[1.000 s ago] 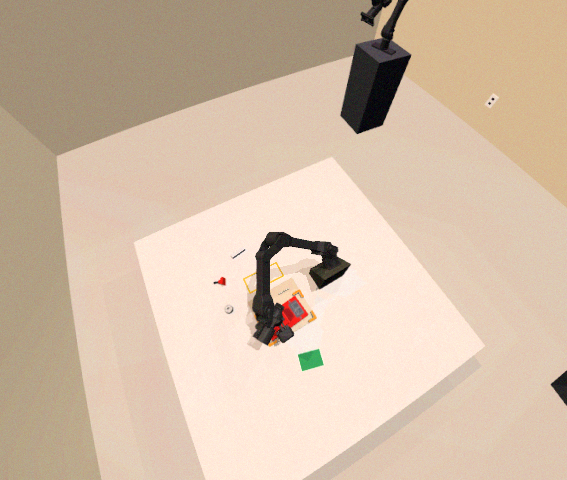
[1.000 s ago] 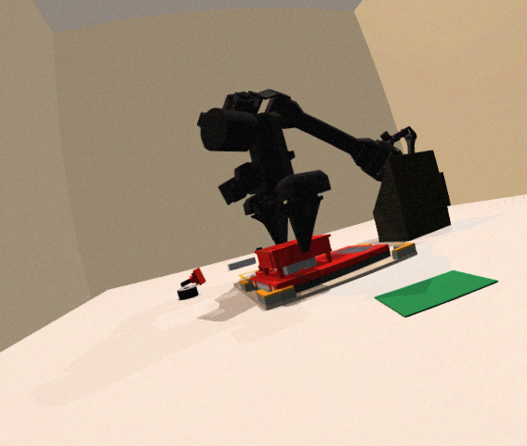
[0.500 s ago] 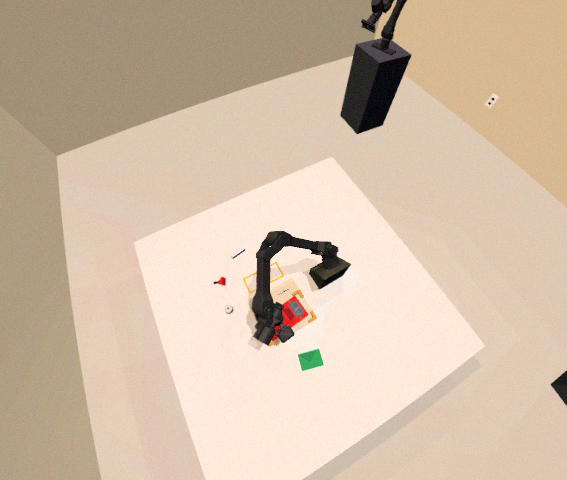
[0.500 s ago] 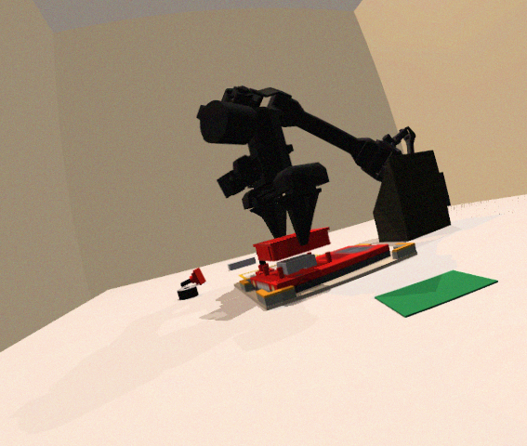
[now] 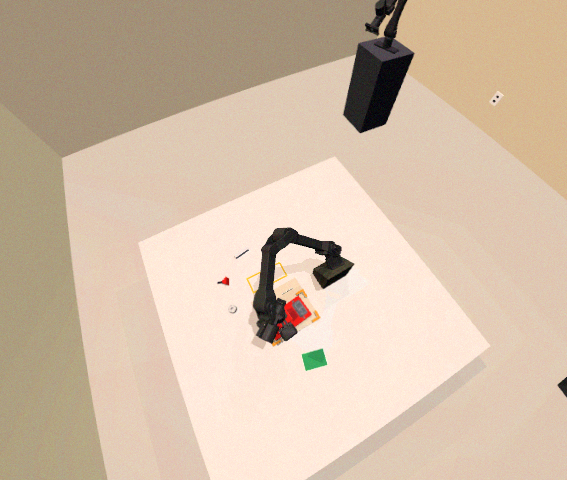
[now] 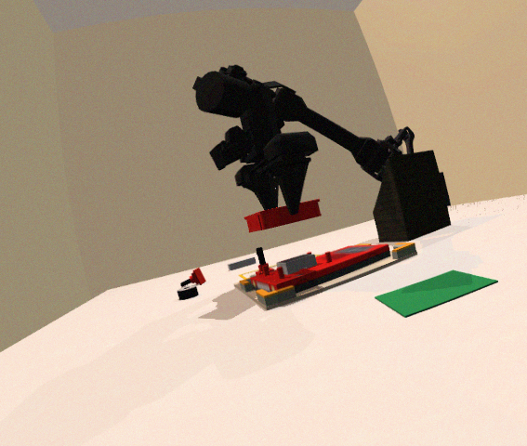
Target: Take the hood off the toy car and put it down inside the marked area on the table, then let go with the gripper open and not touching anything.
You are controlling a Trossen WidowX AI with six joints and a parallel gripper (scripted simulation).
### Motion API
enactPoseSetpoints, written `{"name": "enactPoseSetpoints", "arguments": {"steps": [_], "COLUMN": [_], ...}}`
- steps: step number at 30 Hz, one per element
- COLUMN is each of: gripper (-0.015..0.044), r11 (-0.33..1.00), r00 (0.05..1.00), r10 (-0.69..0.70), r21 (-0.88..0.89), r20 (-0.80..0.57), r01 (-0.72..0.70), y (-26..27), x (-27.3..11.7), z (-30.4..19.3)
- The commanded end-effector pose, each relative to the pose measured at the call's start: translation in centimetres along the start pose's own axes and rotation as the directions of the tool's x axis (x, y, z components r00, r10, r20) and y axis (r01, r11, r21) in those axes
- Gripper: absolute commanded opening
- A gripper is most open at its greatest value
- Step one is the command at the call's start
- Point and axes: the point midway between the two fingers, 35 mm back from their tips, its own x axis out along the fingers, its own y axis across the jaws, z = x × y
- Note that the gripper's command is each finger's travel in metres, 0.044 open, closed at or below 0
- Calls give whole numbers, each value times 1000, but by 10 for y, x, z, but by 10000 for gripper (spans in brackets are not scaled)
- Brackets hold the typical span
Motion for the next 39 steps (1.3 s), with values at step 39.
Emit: {"name": "enactPoseSetpoints", "arguments": {"steps": [39], "gripper": [0], "r11": [1000], "r00": [1000], "r10": [-10], "r21": [4], "r20": [-14], "r01": [10], "y": [-211], "x": [-5], "z": [-65]}}
